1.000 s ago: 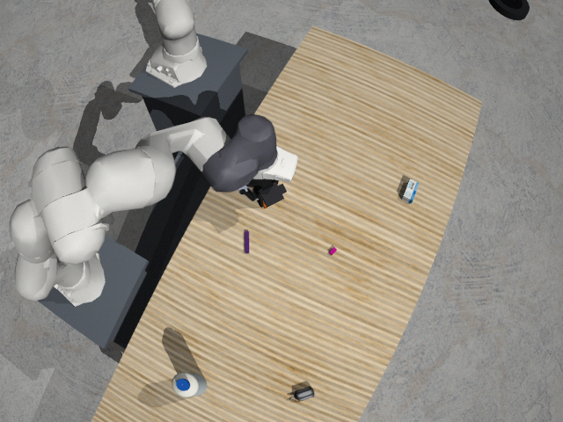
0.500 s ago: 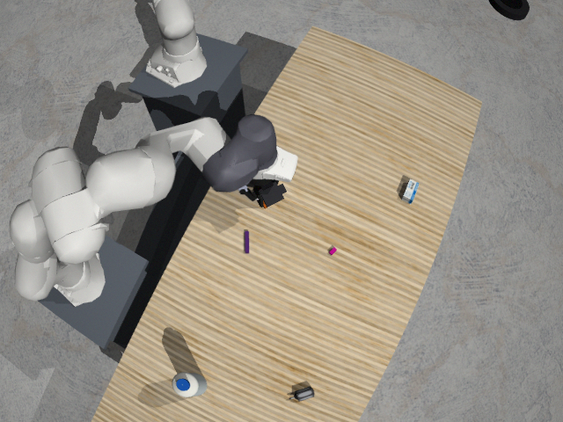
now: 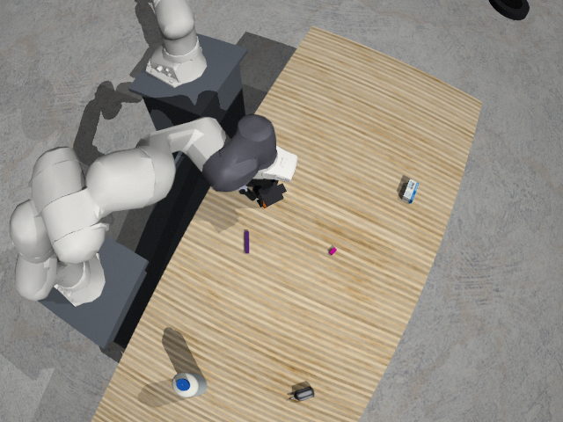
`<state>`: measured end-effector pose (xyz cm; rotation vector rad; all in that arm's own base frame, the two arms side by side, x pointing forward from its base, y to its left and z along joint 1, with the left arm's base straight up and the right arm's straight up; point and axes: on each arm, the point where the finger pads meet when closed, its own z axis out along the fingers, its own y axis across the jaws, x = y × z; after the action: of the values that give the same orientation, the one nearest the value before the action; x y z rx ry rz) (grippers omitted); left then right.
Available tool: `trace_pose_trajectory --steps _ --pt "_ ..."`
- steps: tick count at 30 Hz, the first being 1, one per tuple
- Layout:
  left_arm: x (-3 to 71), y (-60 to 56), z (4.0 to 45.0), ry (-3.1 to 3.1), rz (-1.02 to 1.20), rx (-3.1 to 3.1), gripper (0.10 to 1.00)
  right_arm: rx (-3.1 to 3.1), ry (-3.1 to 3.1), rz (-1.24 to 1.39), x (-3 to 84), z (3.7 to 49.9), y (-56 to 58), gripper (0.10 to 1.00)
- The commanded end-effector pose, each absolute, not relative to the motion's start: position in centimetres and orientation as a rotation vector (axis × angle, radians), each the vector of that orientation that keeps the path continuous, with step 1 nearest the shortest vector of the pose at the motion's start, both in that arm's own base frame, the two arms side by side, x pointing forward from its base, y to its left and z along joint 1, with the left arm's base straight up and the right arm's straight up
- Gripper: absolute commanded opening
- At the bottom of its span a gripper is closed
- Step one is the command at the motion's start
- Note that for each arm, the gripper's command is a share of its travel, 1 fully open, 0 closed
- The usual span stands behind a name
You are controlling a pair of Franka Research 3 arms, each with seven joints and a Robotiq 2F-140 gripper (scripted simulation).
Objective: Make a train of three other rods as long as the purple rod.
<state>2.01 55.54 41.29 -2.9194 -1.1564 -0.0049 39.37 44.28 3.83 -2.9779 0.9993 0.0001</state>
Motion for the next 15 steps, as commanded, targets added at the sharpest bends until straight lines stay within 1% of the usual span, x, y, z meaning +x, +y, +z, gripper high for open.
trace_pose_trajectory --steps 1,15 --pt "1.96 55.42 41.30 -1.151 0.000 -2.923 1.000 -2.977 1.003 0.000 39.27 3.70 44.29 0.124" --pt "1.96 55.42 41.30 -1.151 0.000 -2.923 1.000 -2.977 1.003 0.000 39.15 3.70 44.36 0.124"
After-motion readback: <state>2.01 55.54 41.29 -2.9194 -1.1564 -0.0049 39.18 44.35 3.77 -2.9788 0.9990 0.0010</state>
